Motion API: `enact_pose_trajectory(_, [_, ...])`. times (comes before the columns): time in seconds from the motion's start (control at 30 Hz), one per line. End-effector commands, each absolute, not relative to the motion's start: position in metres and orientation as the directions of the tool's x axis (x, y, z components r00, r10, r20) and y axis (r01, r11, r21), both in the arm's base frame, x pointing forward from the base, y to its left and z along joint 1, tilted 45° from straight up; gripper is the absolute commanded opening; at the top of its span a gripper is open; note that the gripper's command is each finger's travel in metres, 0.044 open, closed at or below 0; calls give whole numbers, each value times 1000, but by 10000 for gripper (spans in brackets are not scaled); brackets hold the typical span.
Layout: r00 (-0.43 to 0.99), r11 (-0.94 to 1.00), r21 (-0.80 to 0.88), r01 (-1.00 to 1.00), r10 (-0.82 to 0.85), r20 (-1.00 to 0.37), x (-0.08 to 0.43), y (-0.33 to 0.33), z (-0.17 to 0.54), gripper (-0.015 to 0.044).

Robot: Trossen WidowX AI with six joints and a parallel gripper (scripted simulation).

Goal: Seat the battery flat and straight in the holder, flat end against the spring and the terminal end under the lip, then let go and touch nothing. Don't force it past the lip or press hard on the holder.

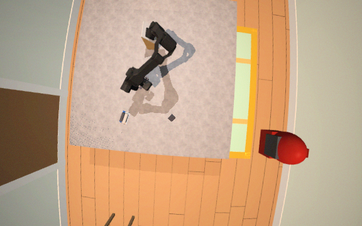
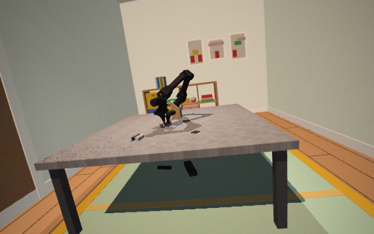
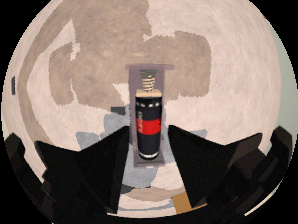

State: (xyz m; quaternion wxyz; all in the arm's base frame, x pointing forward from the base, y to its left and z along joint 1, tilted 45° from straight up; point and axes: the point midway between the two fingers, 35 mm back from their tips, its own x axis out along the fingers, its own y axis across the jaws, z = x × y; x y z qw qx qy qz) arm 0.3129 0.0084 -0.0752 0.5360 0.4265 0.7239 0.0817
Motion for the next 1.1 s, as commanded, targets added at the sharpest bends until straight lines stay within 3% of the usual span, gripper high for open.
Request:
enact_pose_trajectory(0.0, [-62,623,575,530,705,-707,313,7,-74,204])
enact_pose_trajectory(0.3, [-67,630,572,524,701,-710,312,-45,-22,440])
enact_pose_trajectory(1.07, [-67,630,572,524,701,-710,314,-46,-23,440])
